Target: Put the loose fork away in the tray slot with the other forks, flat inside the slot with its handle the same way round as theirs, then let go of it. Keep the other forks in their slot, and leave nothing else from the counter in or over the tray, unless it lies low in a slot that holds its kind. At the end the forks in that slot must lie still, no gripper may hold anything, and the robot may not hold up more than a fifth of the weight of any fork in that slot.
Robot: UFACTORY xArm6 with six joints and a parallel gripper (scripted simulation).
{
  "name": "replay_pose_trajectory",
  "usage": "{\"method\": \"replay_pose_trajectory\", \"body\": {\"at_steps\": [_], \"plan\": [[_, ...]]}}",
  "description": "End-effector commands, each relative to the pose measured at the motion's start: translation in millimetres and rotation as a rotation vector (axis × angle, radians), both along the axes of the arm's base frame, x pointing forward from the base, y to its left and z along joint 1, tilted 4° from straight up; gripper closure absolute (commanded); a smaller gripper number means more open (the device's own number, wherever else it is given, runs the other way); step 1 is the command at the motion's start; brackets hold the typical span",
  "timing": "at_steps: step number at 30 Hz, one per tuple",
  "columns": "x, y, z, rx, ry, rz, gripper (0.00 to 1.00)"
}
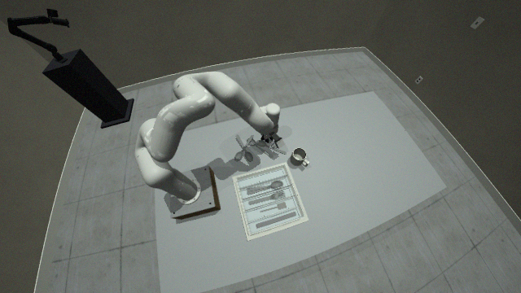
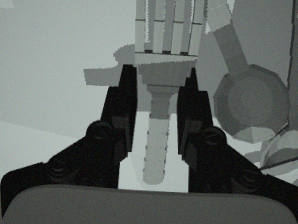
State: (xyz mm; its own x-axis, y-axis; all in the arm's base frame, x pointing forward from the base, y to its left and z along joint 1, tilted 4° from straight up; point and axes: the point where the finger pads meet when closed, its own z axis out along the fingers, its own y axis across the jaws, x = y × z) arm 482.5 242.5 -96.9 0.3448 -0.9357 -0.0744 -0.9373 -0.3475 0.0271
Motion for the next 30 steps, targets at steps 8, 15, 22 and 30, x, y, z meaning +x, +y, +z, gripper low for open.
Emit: {"method": "replay_pose_trajectory", "body": {"at_steps": [8, 15, 22, 30], "plan": [[1.0, 1.4, -0.4, 0.002, -0.004, 0.001, 0.72], [1.0, 1.4, -0.4, 0.002, -0.004, 0.001, 0.72], [1.0, 1.4, -0.4, 0.002, -0.004, 0.001, 0.97], [1.0, 1.4, -0.4, 0.002, -0.004, 0.001, 0.97]]}}
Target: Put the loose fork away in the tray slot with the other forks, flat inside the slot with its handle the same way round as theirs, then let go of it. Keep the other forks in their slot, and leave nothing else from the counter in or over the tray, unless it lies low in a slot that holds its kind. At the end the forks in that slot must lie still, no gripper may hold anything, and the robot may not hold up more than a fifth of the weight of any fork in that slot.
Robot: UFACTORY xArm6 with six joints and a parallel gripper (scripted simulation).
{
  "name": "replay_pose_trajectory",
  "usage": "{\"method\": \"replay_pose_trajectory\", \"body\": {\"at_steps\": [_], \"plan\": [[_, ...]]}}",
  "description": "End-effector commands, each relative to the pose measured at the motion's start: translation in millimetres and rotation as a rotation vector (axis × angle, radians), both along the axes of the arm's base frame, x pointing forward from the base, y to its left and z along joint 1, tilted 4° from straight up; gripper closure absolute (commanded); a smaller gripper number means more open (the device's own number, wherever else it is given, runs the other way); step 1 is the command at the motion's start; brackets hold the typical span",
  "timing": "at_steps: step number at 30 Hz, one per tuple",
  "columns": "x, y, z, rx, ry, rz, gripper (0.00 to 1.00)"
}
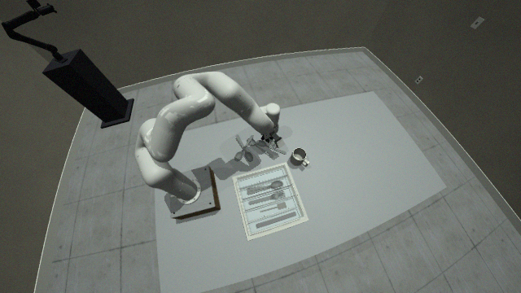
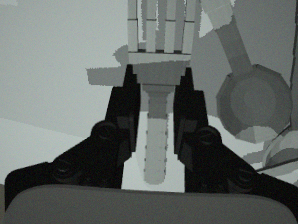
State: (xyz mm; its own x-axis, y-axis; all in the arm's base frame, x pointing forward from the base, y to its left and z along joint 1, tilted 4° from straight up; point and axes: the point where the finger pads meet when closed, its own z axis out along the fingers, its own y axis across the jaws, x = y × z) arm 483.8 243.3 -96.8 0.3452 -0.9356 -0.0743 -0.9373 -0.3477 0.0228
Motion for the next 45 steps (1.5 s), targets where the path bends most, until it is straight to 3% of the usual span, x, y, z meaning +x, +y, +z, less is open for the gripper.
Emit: {"method": "replay_pose_trajectory", "body": {"at_steps": [1, 45], "plan": [[-0.3, 0.6, -0.5, 0.000, 0.000, 0.001, 0.97], [0.2, 0.0, 8.7, 0.000, 0.000, 0.001, 0.97]]}}
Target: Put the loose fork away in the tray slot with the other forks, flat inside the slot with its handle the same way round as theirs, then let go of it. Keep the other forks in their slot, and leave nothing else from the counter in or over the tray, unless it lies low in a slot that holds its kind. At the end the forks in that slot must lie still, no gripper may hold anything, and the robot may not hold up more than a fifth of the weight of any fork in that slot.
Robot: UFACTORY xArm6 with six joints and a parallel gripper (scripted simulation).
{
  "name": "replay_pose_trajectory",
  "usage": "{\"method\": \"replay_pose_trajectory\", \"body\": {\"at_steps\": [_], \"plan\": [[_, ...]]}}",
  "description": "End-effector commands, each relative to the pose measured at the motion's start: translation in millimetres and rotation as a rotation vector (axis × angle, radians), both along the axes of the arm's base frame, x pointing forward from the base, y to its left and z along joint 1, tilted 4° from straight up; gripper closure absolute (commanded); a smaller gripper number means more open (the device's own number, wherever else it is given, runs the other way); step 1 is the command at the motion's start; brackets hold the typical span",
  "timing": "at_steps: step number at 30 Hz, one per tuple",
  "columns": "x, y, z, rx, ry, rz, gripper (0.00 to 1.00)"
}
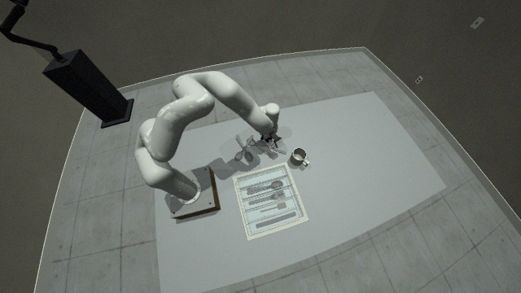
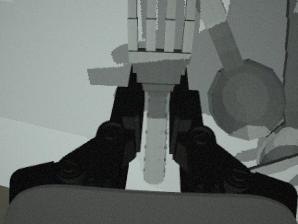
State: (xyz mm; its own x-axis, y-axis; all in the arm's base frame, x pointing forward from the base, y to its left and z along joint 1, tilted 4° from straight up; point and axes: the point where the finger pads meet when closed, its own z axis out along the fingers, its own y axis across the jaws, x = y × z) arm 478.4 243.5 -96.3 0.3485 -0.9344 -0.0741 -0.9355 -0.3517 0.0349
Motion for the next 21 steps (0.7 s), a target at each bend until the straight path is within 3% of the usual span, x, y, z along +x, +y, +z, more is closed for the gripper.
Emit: {"method": "replay_pose_trajectory", "body": {"at_steps": [1, 15, 21], "plan": [[6, 0, 10, 0.005, -0.011, -0.004, 0.97], [8, -3, 49, 0.005, -0.011, -0.004, 0.97], [9, -4, 76, 0.005, -0.011, -0.004, 0.97]]}}
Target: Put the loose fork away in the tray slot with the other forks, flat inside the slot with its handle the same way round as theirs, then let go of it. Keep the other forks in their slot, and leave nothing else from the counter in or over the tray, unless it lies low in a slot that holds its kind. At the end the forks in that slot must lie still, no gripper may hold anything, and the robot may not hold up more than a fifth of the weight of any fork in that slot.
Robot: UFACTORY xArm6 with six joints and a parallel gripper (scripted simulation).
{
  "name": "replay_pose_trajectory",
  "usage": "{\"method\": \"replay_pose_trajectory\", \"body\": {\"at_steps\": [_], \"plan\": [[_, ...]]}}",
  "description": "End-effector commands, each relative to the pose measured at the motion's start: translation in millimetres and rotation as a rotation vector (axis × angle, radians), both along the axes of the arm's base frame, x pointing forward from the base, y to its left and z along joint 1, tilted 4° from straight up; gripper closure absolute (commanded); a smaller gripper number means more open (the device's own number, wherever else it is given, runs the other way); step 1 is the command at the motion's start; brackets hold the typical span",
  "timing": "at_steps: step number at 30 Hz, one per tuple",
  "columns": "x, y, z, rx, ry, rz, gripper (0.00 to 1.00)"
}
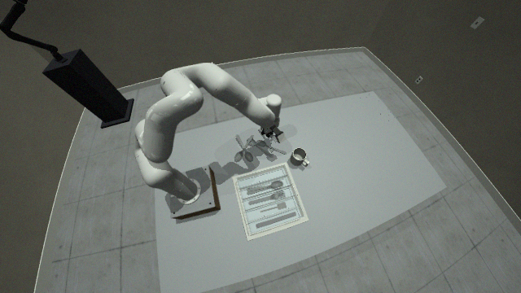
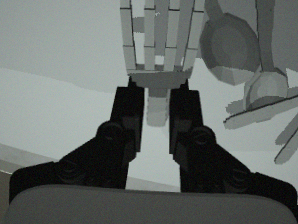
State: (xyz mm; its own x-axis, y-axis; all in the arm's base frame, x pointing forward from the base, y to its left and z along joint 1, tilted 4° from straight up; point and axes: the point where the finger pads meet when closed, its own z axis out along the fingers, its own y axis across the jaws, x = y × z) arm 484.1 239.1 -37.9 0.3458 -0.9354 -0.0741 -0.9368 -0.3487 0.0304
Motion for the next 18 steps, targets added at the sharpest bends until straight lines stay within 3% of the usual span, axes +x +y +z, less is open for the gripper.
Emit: {"method": "replay_pose_trajectory", "body": {"at_steps": [1, 9, 18], "plan": [[3, 0, 22, 0.003, -0.007, 0.000, 0.97], [5, -2, 56, 0.003, -0.007, 0.000, 0.97], [6, -4, 76, 0.003, -0.007, 0.000, 0.97]]}}
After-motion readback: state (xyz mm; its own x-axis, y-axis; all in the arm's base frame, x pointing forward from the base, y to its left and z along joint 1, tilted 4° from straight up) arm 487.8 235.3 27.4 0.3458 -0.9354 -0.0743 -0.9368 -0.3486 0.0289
